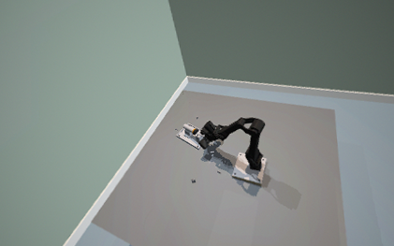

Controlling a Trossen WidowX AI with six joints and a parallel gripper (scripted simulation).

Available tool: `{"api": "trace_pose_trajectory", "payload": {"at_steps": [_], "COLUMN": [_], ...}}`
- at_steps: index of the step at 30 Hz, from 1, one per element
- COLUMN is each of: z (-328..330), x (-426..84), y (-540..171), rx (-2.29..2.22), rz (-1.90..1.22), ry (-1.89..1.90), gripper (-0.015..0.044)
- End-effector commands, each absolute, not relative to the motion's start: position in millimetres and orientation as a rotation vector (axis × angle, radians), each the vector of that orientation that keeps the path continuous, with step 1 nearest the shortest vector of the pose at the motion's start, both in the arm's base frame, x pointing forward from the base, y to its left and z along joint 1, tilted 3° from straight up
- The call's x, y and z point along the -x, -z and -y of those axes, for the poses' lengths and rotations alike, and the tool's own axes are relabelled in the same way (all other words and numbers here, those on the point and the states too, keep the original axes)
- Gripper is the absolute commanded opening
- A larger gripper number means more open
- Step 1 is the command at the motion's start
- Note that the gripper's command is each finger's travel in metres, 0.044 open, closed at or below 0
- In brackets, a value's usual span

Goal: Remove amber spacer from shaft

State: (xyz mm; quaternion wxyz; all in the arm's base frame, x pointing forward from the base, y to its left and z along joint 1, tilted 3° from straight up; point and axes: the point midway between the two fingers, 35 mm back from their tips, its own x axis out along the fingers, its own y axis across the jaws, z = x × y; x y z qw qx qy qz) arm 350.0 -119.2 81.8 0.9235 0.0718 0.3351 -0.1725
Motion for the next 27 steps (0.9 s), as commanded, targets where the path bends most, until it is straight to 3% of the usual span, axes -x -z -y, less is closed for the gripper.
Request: {"api": "trace_pose_trajectory", "payload": {"at_steps": [1,27], "z": [119.5,118.2], "x": [-349.0,-345.9], "y": [-81.6,-81.2], "rx": [-0.146,-0.146], "rz": [-0.689,-0.689], "ry": [0.357,0.357], "gripper": [0.0,0.0]}}
